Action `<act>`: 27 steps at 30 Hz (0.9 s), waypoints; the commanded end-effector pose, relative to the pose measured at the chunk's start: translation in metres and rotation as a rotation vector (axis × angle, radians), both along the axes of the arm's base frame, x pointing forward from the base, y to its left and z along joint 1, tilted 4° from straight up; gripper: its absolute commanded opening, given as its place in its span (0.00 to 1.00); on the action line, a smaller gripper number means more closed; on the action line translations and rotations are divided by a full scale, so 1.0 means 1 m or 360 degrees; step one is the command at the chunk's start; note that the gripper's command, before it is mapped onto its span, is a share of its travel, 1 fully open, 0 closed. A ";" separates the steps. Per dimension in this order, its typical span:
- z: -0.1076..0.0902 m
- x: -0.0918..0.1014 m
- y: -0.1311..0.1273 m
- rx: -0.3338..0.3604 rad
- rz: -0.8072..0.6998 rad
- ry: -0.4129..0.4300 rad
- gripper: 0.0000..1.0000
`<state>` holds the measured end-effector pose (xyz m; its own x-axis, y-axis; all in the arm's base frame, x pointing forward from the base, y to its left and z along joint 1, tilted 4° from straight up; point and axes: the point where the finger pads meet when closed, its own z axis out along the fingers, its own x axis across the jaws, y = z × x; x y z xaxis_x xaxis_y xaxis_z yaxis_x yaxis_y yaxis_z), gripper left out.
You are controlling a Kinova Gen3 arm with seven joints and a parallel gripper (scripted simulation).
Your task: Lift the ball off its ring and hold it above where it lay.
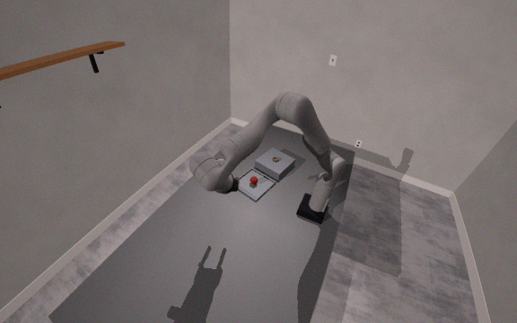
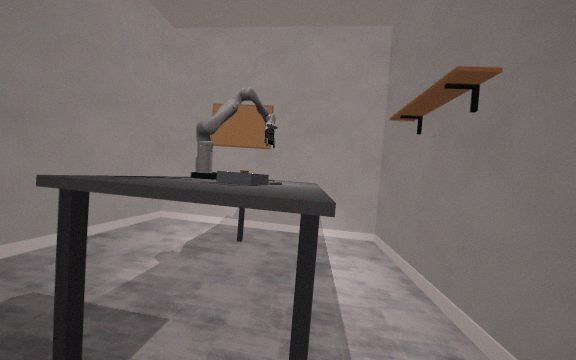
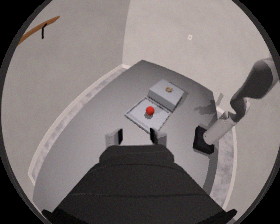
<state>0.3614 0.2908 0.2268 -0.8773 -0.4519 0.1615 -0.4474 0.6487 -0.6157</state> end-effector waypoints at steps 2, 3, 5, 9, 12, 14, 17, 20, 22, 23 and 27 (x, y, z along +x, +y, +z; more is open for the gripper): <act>0.001 0.000 0.000 0.0003 0.0000 -0.0002 1.00; 0.001 0.000 0.000 0.0003 0.0000 -0.0002 1.00; 0.001 0.000 0.000 0.0003 0.0000 -0.0002 1.00; 0.001 0.000 0.000 0.0003 0.0000 -0.0002 1.00; 0.001 0.000 0.000 0.0003 0.0000 -0.0002 1.00; 0.001 0.000 0.000 0.0003 0.0000 -0.0002 1.00; 0.001 0.000 0.000 0.0003 0.0000 -0.0002 1.00; 0.001 0.000 0.000 0.0005 -0.0004 -0.0003 1.00; -0.001 0.001 -0.002 0.0011 -0.0018 -0.0007 1.00; -0.001 0.002 -0.004 0.0017 -0.0030 -0.0010 1.00; -0.009 0.007 -0.016 0.0061 -0.0126 -0.0033 1.00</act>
<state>0.3633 0.2853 0.2183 -0.9002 -0.4135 0.1364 -0.4070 0.6877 -0.6012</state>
